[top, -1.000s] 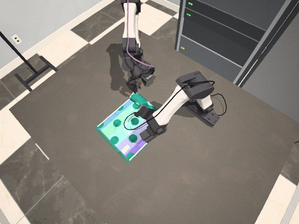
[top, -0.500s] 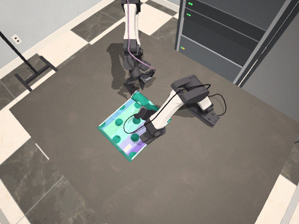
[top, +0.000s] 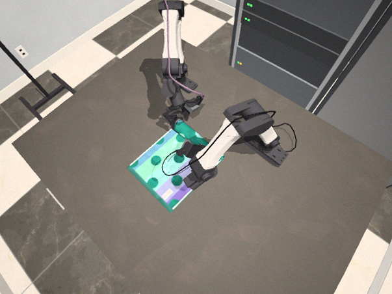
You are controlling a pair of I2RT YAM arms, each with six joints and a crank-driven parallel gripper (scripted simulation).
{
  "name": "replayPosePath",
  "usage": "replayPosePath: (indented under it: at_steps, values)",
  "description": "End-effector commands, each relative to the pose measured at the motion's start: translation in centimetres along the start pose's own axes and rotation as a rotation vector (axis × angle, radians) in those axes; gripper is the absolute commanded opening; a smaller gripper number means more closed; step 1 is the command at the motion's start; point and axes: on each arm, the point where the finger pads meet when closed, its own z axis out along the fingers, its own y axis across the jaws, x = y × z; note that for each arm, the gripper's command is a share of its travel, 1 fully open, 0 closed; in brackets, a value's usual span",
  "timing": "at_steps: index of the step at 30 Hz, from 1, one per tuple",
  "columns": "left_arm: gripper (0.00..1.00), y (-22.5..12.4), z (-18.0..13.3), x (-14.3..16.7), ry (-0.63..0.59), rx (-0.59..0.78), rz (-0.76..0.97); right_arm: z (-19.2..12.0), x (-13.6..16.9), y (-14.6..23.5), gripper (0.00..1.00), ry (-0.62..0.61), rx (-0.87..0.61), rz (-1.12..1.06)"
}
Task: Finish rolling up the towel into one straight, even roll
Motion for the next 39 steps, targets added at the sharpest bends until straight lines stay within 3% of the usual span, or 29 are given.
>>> replayPosePath:
  at_steps: [1,10,17,19,32,34,36,39]
  values:
    - [0.15,0.6,0.5,0.6,0.012,0.010,-0.003,1.3,0.1,0.3,0.98,-0.026,0.005,-0.017]
    - [0.15,0.6,0.5,0.6,0.012,0.010,-0.003,2.5,0.4,0.8,0.98,-0.026,0.005,-0.017]
    - [0.15,0.6,0.5,0.6,0.012,0.010,-0.003,2.8,0.6,0.9,0.68,-0.026,0.005,-0.017]
    - [0.15,0.6,0.5,0.6,0.012,0.010,-0.003,2.8,0.6,0.9,0.68,-0.026,0.005,-0.017]
    - [0.15,0.6,0.5,0.6,0.012,0.010,-0.003,2.8,0.6,0.9,0.13,-0.026,0.005,-0.017]
    - [0.25,0.5,0.4,0.6,0.012,0.010,-0.003,2.8,0.6,0.9,0.13,-0.026,0.005,-0.017]
    - [0.25,0.5,0.4,0.6,0.012,0.010,-0.003,2.8,0.6,0.9,0.13,-0.026,0.005,-0.017]
    - [0.39,0.3,0.3,0.5,0.012,0.010,-0.003,2.8,0.6,0.9,0.13,-0.026,0.005,-0.017]
